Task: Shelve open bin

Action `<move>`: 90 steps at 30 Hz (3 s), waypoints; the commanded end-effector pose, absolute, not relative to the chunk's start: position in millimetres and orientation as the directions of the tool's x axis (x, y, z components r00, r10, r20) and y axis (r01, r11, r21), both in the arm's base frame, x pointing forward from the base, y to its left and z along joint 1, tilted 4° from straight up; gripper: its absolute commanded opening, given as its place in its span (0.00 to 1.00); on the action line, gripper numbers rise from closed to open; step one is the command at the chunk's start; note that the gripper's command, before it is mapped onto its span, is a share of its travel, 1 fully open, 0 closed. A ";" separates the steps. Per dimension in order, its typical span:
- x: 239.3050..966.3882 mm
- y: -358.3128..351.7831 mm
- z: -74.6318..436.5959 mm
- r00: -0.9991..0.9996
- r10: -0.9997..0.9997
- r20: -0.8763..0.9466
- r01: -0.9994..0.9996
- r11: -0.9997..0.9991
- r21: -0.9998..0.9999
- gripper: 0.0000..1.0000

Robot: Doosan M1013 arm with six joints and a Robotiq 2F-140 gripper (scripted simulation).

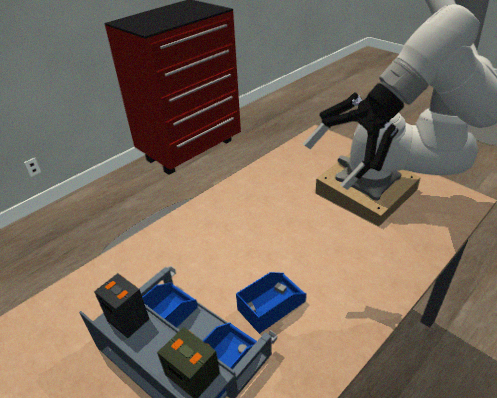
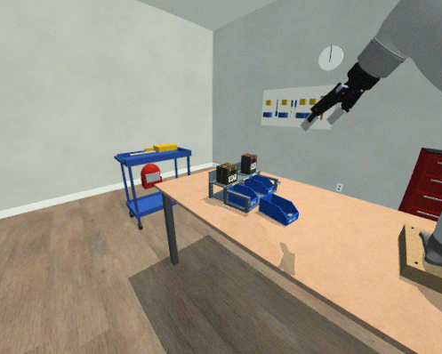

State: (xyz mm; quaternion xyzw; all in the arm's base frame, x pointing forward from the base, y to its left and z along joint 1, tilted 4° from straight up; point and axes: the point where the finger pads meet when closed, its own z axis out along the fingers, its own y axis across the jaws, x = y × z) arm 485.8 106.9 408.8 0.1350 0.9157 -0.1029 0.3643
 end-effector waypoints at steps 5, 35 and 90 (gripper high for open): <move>462.6 107.9 402.1 -0.698 0.213 -0.684 0.328 0.944 -0.040 1.00; 413.8 110.7 385.2 -0.698 0.300 -0.650 0.341 0.938 0.067 1.00; 409.0 111.1 383.4 -0.698 0.308 -0.646 0.342 0.936 0.077 1.00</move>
